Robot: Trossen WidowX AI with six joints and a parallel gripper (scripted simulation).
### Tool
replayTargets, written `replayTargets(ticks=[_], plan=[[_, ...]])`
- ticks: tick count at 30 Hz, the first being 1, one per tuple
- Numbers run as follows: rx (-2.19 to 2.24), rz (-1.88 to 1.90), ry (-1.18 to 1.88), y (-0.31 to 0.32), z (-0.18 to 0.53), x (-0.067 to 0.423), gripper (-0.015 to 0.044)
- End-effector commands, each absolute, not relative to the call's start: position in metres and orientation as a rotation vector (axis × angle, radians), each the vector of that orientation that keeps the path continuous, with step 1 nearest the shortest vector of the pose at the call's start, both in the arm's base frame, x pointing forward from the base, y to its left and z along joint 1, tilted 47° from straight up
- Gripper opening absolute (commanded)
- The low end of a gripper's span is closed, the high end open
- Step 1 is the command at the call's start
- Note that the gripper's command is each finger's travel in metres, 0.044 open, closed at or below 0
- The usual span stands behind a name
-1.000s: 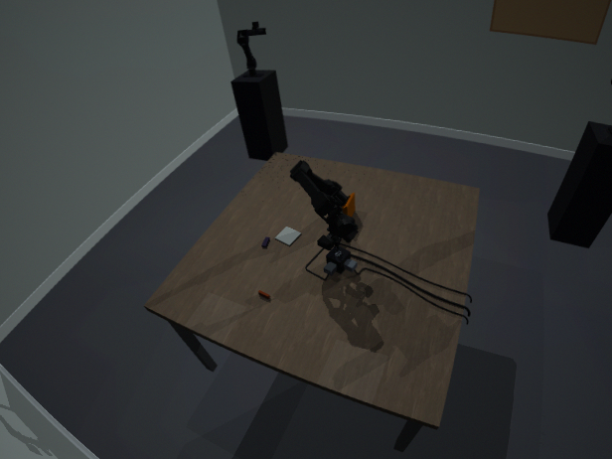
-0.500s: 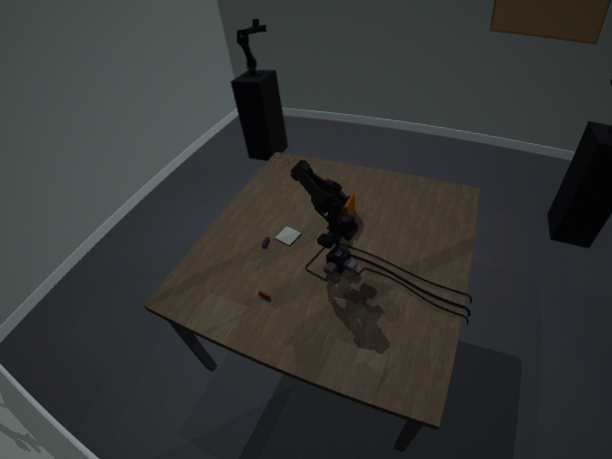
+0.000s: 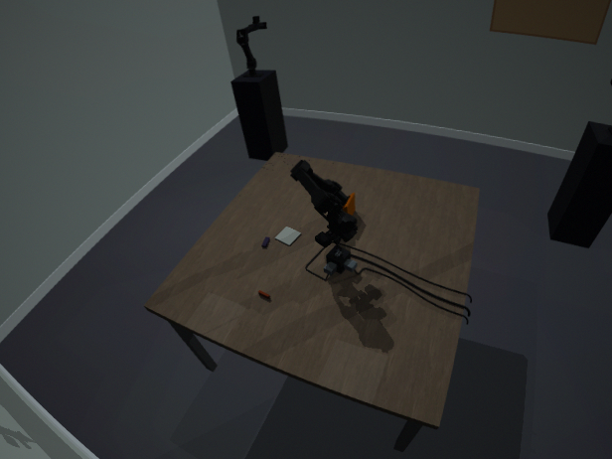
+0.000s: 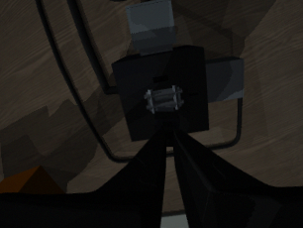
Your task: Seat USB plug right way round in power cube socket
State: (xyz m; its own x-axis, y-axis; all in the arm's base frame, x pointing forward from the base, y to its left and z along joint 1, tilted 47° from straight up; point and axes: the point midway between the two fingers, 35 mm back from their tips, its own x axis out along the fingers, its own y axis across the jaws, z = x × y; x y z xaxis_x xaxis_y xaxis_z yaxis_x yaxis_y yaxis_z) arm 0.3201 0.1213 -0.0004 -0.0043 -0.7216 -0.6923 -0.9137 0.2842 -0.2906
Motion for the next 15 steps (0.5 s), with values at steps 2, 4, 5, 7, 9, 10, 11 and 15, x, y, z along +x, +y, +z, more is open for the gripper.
replayTargets(ticks=[2, 4, 5, 7, 9, 10, 11, 15], plan=[[-1.388, 0.184, 1.757, 0.1212, -0.0005, 0.3198, 0.0000], [-1.351, 0.137, 1.750, 0.1212, -0.0005, 0.3198, 0.0000], [-1.332, 0.114, 1.746, 0.1212, -0.0005, 0.3198, 0.0000], [-1.294, 0.068, 1.738, 0.1212, -0.0005, 0.3198, 0.0000], [-1.256, 0.022, 1.728, 0.1212, -0.0005, 0.3198, 0.0000], [-1.237, 0.000, 1.723, 0.1212, -0.0005, 0.3198, 0.0000], [-1.218, -0.023, 1.718, 0.1212, -0.0005, 0.3198, 0.0000], [-1.141, -0.112, 1.696, 0.1212, -0.0005, 0.3198, 0.0000]])
